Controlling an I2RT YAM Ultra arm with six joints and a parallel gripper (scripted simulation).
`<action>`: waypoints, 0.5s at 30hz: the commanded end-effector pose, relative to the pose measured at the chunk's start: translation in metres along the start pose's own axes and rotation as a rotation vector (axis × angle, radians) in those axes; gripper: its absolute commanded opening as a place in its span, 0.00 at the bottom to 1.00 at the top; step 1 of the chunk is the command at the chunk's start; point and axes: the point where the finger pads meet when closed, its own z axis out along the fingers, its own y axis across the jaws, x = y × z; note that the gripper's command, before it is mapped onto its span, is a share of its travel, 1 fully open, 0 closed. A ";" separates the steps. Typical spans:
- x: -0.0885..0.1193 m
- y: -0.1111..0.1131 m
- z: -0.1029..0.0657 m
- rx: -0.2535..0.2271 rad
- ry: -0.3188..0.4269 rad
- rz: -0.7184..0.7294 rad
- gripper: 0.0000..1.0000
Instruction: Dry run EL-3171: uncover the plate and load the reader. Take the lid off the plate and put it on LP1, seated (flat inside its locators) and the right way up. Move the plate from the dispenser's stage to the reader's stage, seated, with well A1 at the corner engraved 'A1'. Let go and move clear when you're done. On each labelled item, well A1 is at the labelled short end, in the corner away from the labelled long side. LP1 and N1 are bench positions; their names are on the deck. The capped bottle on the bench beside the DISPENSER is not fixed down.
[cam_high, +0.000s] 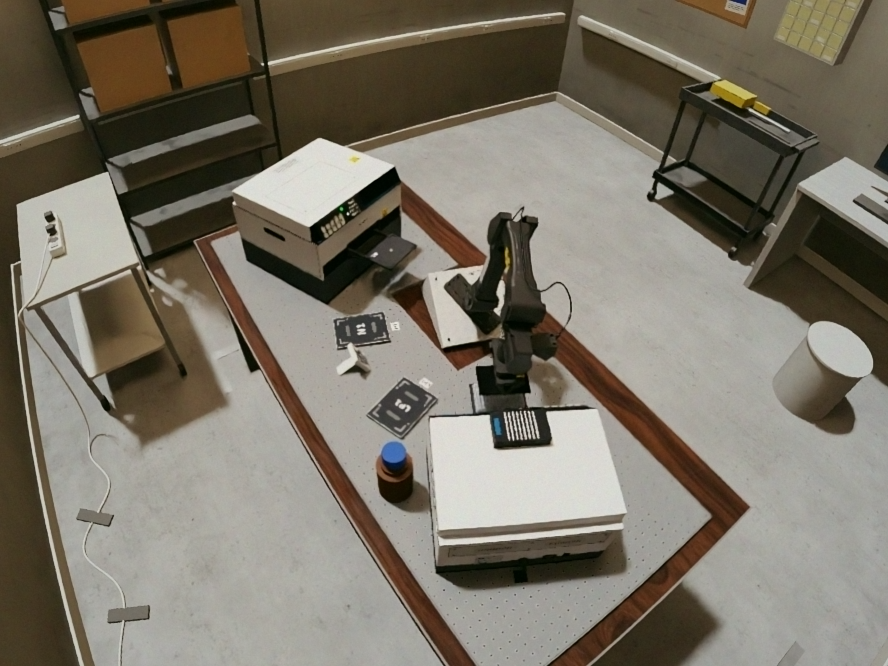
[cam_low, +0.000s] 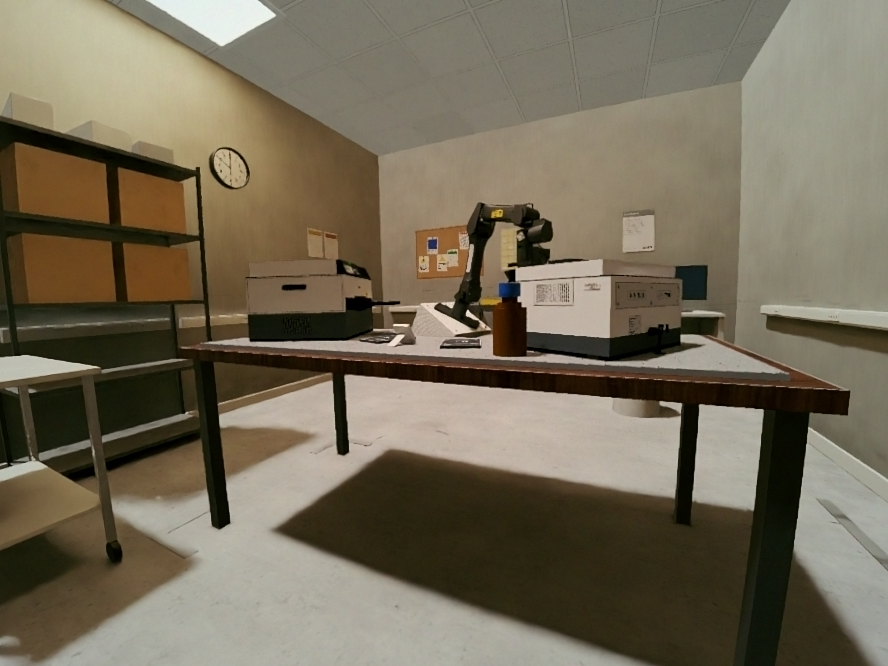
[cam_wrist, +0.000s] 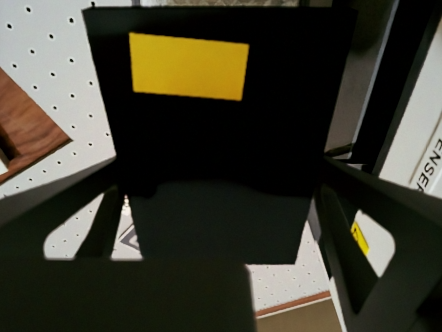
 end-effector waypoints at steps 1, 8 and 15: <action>-0.002 -0.001 -0.018 0.018 -0.013 -0.006 0.85; -0.002 -0.002 -0.024 0.007 -0.014 -0.004 0.85; -0.002 -0.001 -0.033 0.016 -0.013 -0.006 0.85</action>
